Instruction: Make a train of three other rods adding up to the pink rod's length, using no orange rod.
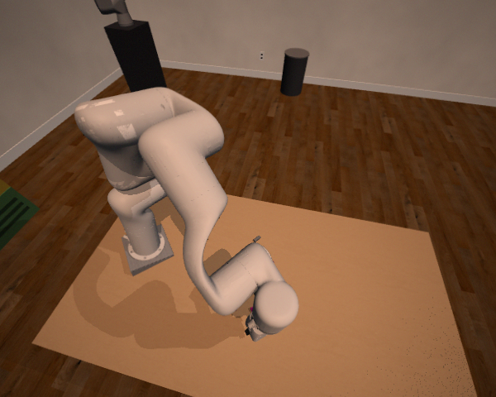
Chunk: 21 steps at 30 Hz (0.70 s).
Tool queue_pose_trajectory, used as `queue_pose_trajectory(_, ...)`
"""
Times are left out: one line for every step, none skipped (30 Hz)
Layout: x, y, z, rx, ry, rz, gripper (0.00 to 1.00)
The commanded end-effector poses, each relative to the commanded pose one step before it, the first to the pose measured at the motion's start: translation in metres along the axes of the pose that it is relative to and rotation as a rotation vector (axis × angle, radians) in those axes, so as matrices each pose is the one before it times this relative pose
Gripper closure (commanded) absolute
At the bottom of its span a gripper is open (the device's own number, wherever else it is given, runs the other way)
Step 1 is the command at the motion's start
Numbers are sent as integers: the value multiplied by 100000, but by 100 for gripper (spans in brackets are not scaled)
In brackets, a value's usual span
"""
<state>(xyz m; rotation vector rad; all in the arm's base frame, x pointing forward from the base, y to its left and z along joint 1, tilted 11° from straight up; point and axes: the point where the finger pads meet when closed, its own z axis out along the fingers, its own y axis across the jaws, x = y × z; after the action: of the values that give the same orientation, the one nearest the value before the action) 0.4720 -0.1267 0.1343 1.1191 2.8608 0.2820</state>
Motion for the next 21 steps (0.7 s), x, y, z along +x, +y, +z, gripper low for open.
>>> queue_pose_trajectory(-129, 62, -70, -181, -390, -50, 96)
queue_pose_trajectory(-1, 0, 87, -4, 6, -5, 96)
queue_pose_trajectory(-1, 0, 121, -5, 8, -6, 96)
queue_pose_trajectory(0, 0, 0, 0, 0, 0, 96)
queue_pose_trajectory(0, 0, 0, 0, 0, 0, 96)
queue_pose_trajectory(-1, -1, 158, -5, 10, -8, 96)
queue_pose_trajectory(-2, 0, 192, -2, 2, -1, 96)
queue_pose_trajectory(-2, -1, 229, 0, 0, 0, 96)
queue_pose_trajectory(-3, 0, 266, 0, 0, 0, 96)
queue_pose_trajectory(-3, -1, 301, 1, 0, 0, 96)
queue_pose_trajectory(-4, 0, 335, -1, 0, 0, 96)
queue_pose_trajectory(-4, -1, 365, 0, 0, 0, 96)
queue_pose_trajectory(-4, -1, 392, 0, 0, 0, 96)
queue_pose_trajectory(-4, -1, 415, 0, 0, 0, 96)
queue_pose_trajectory(-4, -1, 433, 0, 0, 0, 96)
queue_pose_trajectory(-5, -1, 447, 0, 0, 0, 96)
queue_pose_trajectory(-5, -1, 455, 0, 0, 0, 96)
queue_pose_trajectory(-5, -1, 458, 0, 0, 0, 96)
queue_pose_trajectory(-5, -1, 455, 0, 0, 0, 96)
queue_pose_trajectory(-5, -1, 447, 0, 0, 0, 96)
queue_pose_trajectory(0, 0, 0, 0, 0, 0, 96)
